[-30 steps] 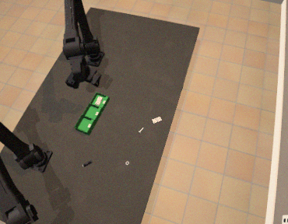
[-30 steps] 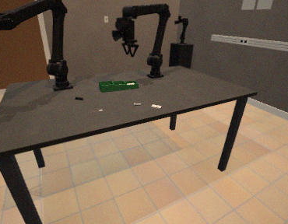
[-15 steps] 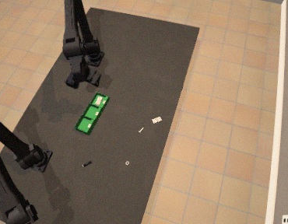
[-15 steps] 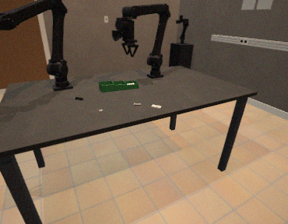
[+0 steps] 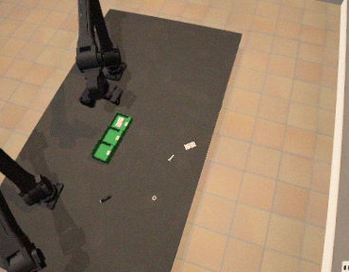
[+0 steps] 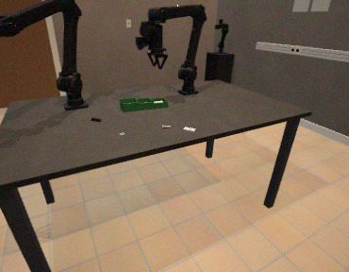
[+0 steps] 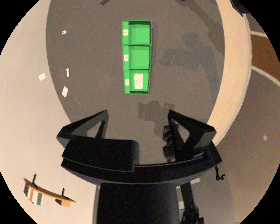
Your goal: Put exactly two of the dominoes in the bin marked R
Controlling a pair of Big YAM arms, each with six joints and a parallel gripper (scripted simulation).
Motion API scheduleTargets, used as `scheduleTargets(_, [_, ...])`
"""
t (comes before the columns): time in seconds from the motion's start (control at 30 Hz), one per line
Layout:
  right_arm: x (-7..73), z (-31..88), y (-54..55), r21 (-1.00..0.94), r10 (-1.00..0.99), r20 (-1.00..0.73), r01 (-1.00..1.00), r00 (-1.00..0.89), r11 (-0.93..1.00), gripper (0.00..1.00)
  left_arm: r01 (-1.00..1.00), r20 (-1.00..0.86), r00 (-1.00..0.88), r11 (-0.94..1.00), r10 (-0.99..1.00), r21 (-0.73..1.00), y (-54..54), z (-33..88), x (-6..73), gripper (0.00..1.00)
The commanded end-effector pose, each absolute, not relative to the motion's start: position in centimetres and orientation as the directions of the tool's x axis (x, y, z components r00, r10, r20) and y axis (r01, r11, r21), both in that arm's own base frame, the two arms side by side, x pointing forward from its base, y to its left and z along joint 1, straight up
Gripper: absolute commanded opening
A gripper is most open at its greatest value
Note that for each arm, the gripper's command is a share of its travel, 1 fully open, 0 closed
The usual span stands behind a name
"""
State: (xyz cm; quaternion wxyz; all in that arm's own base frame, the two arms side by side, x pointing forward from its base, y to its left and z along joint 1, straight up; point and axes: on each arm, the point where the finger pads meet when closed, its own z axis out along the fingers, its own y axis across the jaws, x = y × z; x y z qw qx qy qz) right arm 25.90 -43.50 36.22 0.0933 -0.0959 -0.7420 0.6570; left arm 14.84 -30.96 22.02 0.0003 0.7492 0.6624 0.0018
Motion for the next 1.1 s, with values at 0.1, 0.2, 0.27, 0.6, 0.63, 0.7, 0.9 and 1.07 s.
scheduleTargets(0.1, [25.52,36.75,-43.74,-0.993,0.274,0.002,0.029,-0.962,0.110,1.00,0.992,-0.030,0.125,-0.124,0.992,0.019,-31.73,23.23,14.96,1.00])
scheduleTargets(0.2, [25.52,36.75,-43.74,-0.993,0.274,0.002,0.029,-0.962,0.110,1.00,0.992,-0.030,0.125,-0.124,0.992,0.019,-31.73,23.22,14.96,1.00])
scheduleTargets(0.27, [25.52,36.75,-43.74,-0.993,0.274,0.002,0.029,-0.962,0.110,1.00,0.992,-0.030,0.125,-0.124,0.992,0.019,-31.73,23.22,14.96,1.00])
scheduleTargets(0.6, [25.52,36.75,-43.74,-0.993,0.274,0.002,0.029,-0.962,0.110,1.00,0.992,-0.030,0.125,-0.124,0.992,0.019,-31.73,23.22,14.95,1.00])
scheduleTargets(0.63, [25.52,36.75,-43.74,-0.993,0.274,0.002,0.029,-0.962,0.110,1.00,0.992,-0.030,0.125,-0.124,0.992,0.019,-31.73,23.22,14.95,1.00])
scheduleTargets(0.7, [25.52,36.75,-43.74,-0.993,0.274,0.002,0.029,-0.962,0.110,1.00,0.992,-0.030,0.125,-0.124,0.992,0.019,-31.74,23.22,14.95,1.00])
scheduleTargets(0.9, [25.52,36.75,-43.74,-0.993,0.274,0.002,0.029,-0.962,0.110,1.00,0.992,-0.030,0.125,-0.124,0.992,0.019,-31.74,23.22,14.95,1.00])
scheduleTargets(1.07, [25.52,36.75,-43.74,-0.993,0.274,0.002,0.029,-0.962,0.110,1.00,0.992,-0.030,0.125,-0.124,0.992,0.019,-31.74,23.22,14.95,1.00])
